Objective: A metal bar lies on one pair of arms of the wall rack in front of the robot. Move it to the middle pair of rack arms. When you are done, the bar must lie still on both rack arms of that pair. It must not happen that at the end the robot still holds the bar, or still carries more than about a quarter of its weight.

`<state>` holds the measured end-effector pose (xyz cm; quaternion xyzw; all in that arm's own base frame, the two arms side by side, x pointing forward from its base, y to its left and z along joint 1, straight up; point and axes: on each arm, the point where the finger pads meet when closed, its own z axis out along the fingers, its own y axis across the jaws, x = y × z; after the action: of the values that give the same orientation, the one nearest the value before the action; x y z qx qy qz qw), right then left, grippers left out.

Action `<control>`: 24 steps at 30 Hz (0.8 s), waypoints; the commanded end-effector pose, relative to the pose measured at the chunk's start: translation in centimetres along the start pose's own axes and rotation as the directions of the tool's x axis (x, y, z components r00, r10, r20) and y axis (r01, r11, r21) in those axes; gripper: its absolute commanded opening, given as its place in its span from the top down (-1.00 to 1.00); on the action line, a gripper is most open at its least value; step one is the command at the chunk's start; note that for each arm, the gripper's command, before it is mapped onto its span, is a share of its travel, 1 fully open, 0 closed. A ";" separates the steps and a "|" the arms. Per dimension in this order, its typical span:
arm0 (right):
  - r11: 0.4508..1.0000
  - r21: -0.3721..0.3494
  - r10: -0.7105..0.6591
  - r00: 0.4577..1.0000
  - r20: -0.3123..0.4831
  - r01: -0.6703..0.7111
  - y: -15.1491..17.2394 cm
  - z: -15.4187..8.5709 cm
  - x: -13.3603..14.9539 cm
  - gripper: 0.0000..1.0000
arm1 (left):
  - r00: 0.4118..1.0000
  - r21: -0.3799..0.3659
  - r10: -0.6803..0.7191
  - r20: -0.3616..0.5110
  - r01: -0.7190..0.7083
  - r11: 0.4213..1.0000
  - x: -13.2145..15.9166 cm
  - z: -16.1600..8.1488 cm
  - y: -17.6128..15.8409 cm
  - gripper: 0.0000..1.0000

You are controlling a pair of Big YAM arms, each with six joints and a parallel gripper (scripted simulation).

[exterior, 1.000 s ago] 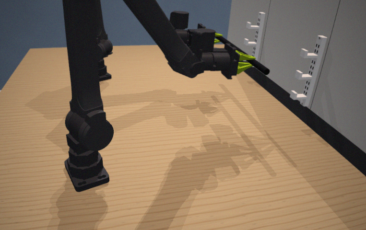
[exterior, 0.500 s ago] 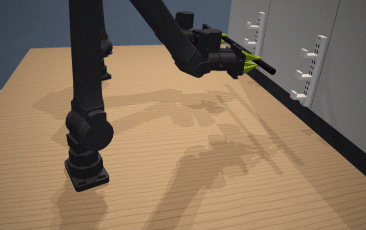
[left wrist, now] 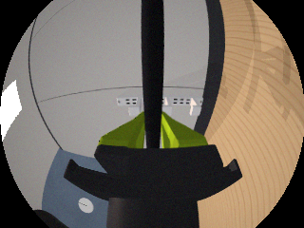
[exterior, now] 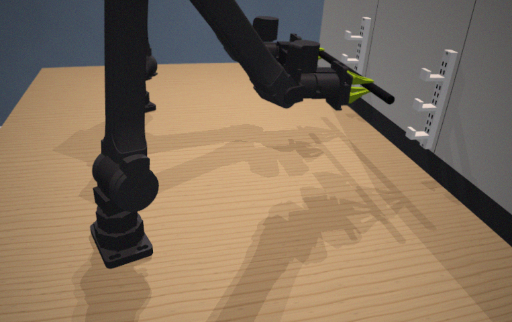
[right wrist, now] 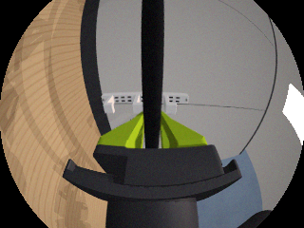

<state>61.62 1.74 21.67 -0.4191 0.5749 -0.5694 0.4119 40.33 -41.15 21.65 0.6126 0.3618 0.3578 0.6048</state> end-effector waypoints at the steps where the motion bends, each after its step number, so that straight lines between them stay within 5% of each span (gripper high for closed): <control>1: 0.998 0.063 0.029 1.000 -0.011 -0.029 -3.5 2.2 0.0 1.00 | 1.000 -0.035 -0.005 -0.017 0.005 0.999 0.3 2.1 2.0 1.00; 24: 0.998 0.063 0.029 1.000 -0.011 -0.029 -3.5 5.4 0.0 1.00 | 1.000 -0.035 -0.005 -0.017 0.005 0.999 0.3 5.2 2.1 1.00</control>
<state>64.85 0.63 21.44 -0.4192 0.5761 -0.5692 0.4103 43.31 -42.80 21.44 0.6135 0.3630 0.3582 0.6030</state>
